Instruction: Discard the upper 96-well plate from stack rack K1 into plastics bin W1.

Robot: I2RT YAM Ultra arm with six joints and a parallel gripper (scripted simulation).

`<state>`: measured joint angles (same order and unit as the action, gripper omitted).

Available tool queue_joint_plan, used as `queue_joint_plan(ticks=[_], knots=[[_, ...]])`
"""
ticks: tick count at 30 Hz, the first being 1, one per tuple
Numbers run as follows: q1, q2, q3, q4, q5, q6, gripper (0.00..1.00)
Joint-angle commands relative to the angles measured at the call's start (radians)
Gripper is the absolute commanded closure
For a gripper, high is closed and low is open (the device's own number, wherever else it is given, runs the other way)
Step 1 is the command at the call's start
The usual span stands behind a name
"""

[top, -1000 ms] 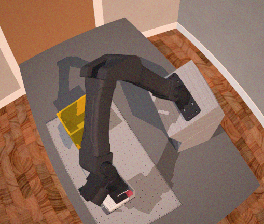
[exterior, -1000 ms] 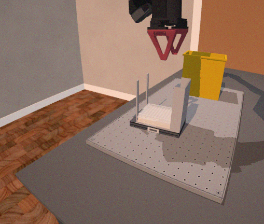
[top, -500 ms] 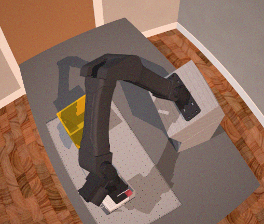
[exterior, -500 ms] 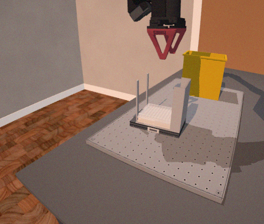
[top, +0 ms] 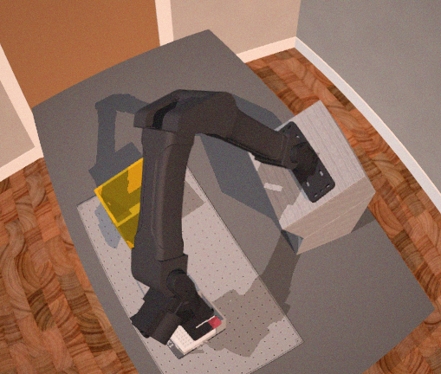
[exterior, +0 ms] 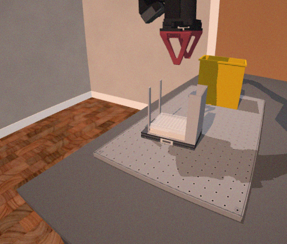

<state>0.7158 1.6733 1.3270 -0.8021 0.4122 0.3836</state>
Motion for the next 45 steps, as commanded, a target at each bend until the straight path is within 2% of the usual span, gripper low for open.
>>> queue_joint_plan(ticks=[1,23,26,29,45], knots=[[0.009,-0.033,0.034,0.006,0.011,-0.005,0.0],[0.009,-0.033,0.034,0.006,0.011,-0.005,0.0],[-0.012,0.01,0.028,0.032,0.008,-0.014,0.0],[-0.013,0.021,-0.02,0.049,-0.001,-0.019,0.0],[-0.044,0.067,-0.049,0.134,-0.016,-0.047,0.0]])
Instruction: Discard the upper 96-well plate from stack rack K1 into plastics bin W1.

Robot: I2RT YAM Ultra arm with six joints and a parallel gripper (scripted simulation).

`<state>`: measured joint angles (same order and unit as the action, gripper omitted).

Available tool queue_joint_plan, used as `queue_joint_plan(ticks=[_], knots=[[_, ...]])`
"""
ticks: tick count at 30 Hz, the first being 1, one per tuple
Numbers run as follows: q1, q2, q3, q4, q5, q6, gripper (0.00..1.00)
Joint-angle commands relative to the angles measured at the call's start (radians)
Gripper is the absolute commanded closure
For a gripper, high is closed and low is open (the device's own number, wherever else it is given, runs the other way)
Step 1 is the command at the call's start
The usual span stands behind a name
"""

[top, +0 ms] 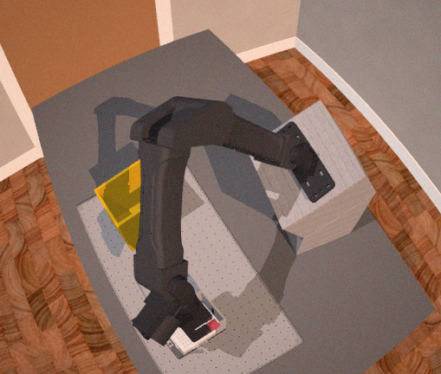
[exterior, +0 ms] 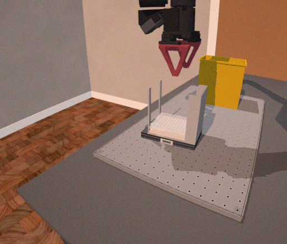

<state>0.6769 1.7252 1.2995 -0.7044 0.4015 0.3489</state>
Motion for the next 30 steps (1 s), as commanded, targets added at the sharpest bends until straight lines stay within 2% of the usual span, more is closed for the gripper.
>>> queue_joint_plan(ticks=[1,30], knots=[[-0.002,0.018,-0.023,0.042,-0.007,-0.014,0.0],[-0.045,0.111,-0.053,0.182,-0.028,-0.058,0.0]])
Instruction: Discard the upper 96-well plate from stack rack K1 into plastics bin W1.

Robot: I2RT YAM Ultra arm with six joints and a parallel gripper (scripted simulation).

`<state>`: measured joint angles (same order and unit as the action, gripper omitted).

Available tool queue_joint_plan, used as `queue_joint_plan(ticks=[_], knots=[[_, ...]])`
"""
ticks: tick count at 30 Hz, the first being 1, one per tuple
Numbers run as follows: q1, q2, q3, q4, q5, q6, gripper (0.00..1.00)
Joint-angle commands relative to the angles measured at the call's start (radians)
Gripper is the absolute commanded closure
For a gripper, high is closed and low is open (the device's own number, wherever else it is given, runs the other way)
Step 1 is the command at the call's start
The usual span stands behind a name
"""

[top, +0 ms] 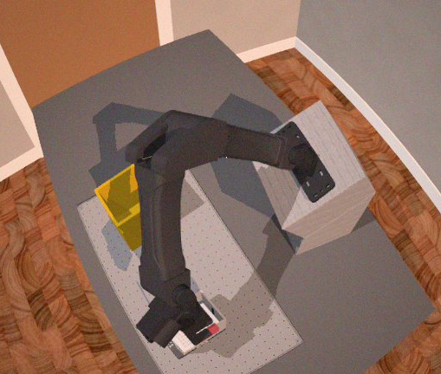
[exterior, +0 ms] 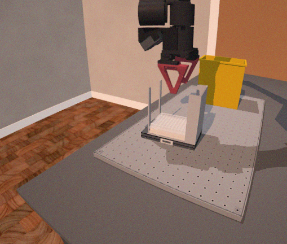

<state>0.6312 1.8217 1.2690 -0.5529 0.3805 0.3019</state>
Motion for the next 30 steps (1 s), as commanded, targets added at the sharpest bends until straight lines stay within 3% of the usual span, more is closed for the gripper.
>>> queue_joint_plan(ticks=[1,30], knots=[[-0.007,0.019,-0.023,0.035,-0.008,-0.012,0.0],[-0.049,0.136,-0.015,0.168,-0.028,-0.053,0.0]])
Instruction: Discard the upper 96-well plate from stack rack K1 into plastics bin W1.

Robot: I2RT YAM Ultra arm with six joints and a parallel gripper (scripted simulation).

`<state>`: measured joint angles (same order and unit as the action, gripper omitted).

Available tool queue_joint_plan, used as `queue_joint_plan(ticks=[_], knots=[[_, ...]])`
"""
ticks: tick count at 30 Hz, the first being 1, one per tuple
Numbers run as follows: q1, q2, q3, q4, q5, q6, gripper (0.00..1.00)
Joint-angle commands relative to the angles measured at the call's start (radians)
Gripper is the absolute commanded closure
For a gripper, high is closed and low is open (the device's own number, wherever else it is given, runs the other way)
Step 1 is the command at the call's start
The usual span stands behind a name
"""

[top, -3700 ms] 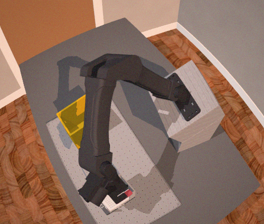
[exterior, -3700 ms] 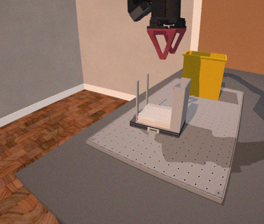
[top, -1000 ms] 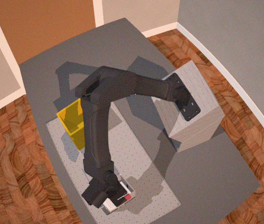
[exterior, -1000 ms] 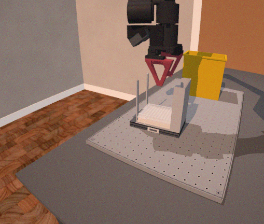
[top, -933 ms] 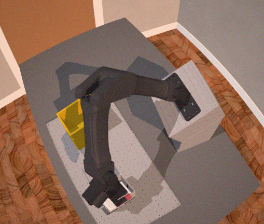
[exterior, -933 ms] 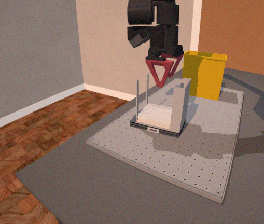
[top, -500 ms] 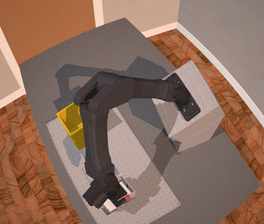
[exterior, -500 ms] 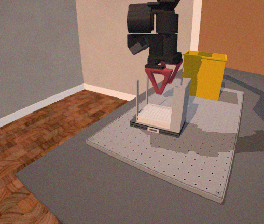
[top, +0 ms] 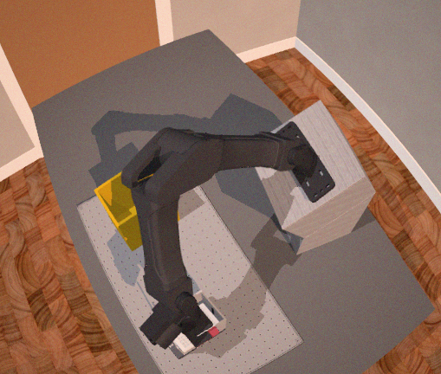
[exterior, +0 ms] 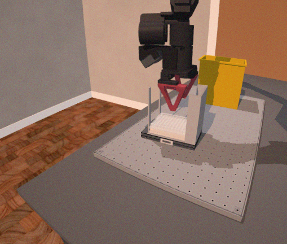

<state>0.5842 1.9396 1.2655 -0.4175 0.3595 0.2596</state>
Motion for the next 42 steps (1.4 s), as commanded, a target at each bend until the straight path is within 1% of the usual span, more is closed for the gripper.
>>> queue_joint_plan(ticks=[1,3,9,17,21,26,35,37,38,42], knots=[[0.0,0.023,-0.007,0.037,-0.008,-0.013,0.0],[0.0,0.023,-0.007,0.037,-0.008,-0.013,0.0],[-0.015,0.053,0.027,0.066,-0.011,-0.022,0.0],[-0.027,0.089,0.032,0.101,-0.017,-0.033,0.0],[-0.013,0.101,0.037,0.109,-0.02,-0.036,0.0],[-0.039,0.123,0.04,0.131,-0.023,-0.042,0.0],[-0.05,0.169,0.055,0.165,-0.029,-0.054,0.0],[-0.05,0.169,0.055,0.165,-0.029,-0.054,0.0],[-0.036,0.175,0.058,0.169,-0.029,-0.054,0.0],[-0.057,0.195,0.065,0.184,-0.031,-0.06,0.0]])
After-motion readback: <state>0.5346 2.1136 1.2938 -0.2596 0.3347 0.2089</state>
